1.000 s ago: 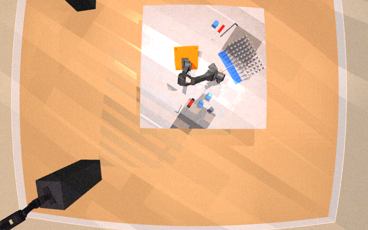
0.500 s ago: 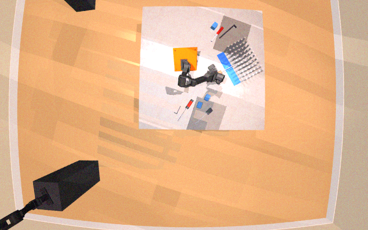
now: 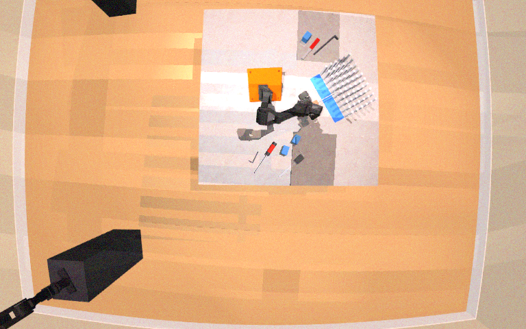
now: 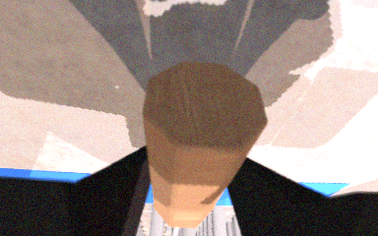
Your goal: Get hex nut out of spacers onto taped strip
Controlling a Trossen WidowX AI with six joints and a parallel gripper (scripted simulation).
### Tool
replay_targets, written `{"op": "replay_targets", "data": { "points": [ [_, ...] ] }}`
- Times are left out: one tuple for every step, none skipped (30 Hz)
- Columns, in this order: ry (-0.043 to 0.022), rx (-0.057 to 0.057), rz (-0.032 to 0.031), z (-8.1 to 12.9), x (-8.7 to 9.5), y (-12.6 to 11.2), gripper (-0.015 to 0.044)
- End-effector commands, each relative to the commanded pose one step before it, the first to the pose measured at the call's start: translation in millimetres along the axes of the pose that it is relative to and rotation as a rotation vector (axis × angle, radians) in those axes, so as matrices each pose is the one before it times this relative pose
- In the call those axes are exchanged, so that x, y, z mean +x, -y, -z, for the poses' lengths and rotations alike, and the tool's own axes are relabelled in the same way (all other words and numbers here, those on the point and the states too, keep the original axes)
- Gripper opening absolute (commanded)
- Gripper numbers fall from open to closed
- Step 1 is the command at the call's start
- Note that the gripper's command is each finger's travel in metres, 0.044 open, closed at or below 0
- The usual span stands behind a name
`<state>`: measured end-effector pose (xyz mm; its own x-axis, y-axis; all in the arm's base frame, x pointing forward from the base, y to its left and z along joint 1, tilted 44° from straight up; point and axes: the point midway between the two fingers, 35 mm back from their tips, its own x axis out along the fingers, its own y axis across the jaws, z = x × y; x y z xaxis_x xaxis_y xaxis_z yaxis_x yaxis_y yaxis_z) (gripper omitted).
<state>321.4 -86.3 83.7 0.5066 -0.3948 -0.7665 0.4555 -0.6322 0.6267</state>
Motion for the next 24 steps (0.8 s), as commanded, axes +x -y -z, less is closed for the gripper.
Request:
{"op": "replay_targets", "data": {
  "points": [
    [-0.00552, 0.0080, -0.00989, 4.53, 0.35, -3.52, 0.0000],
    [-0.00003, 0.0000, -0.00002, 0.49, 0.33, -0.01, 0.0000],
    [-0.00003, 0.0000, -0.00002, 0.49, 0.33, -0.01, 0.0000],
    [-0.00003, 0.0000, -0.00002, 0.49, 0.33, -0.01, 0.0000],
    [-0.00003, 0.0000, -0.00002, 0.49, 0.33, -0.01, 0.0000],
    [-0.00003, 0.0000, -0.00002, 0.49, 0.33, -0.01, 0.0000],
    [-0.00003, 0.0000, -0.00002, 0.49, 0.33, -0.01, 0.0000],
    [-0.00003, 0.0000, -0.00002, 0.49, 0.33, -0.01, 0.0000],
    [-0.00003, 0.0000, -0.00002, 0.49, 0.33, -0.01, 0.0000],
    [-0.00003, 0.0000, -0.00002, 0.50, 0.33, -0.01, 0.0000],
    [-0.00003, 0.0000, -0.00002, 0.50, 0.33, -0.01, 0.0000],
    [-0.00003, 0.0000, -0.00002, 0.50, 0.33, -0.01, 0.0000],
    [-0.00003, 0.0000, -0.00002, 0.50, 0.33, -0.01, 0.0000],
    [-0.00003, 0.0000, -0.00002, 0.50, 0.33, -0.01, 0.0000],
    [-0.00003, 0.0000, -0.00002, 0.50, 0.33, -0.01, 0.0000],
    [-0.00003, 0.0000, -0.00002, 0.50, 0.33, -0.01, 0.0000],
    [-0.00003, 0.0000, -0.00002, 0.50, 0.33, -0.01, 0.0000],
    [-0.00003, 0.0000, -0.00002, 0.50, 0.33, -0.01, 0.0000],
    [-0.00003, 0.0000, -0.00002, 0.50, 0.33, -0.01, 0.0000],
    [-0.00003, 0.0000, -0.00002, 0.50, 0.33, -0.01, 0.0000],
    [-0.00003, 0.0000, -0.00002, 0.50, 0.33, -0.01, 0.0000],
    [-0.00003, 0.0000, -0.00002, 0.50, 0.33, -0.01, 0.0000],
    [-0.00003, 0.0000, -0.00002, 0.50, 0.33, 0.00, 0.0000],
    [-0.00003, 0.0000, -0.00002, 0.50, 0.33, 0.00, 0.0000]
  ]
}}
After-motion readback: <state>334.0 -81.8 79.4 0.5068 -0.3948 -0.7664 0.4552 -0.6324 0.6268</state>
